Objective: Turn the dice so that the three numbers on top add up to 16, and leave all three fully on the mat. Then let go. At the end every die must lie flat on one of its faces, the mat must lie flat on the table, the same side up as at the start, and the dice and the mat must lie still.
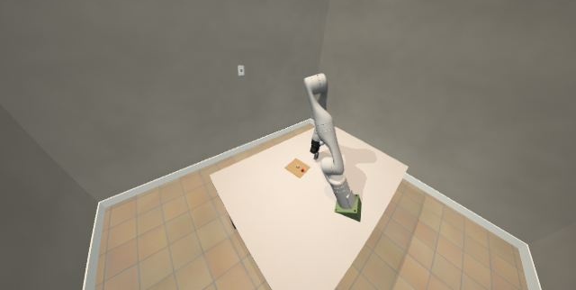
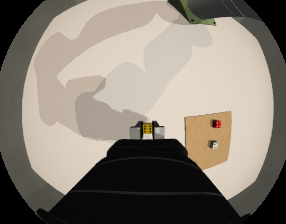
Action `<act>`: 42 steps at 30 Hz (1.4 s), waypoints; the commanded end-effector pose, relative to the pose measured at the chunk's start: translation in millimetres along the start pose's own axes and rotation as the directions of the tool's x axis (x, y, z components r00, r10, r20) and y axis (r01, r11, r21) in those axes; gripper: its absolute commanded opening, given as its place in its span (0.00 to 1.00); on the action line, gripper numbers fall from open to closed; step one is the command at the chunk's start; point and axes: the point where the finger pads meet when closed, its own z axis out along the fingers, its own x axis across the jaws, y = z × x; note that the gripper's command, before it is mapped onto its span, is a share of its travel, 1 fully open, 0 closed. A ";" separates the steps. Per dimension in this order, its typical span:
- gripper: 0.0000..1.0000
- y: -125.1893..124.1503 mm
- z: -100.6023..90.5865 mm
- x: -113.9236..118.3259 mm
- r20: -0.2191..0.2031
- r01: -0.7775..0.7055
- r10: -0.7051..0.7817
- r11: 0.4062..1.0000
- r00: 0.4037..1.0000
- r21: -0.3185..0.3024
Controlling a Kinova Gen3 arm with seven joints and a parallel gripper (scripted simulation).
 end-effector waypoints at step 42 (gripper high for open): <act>0.34 17.6 -73.5 11.3 0.020 -0.008 0.008 1.000 1.000 -0.007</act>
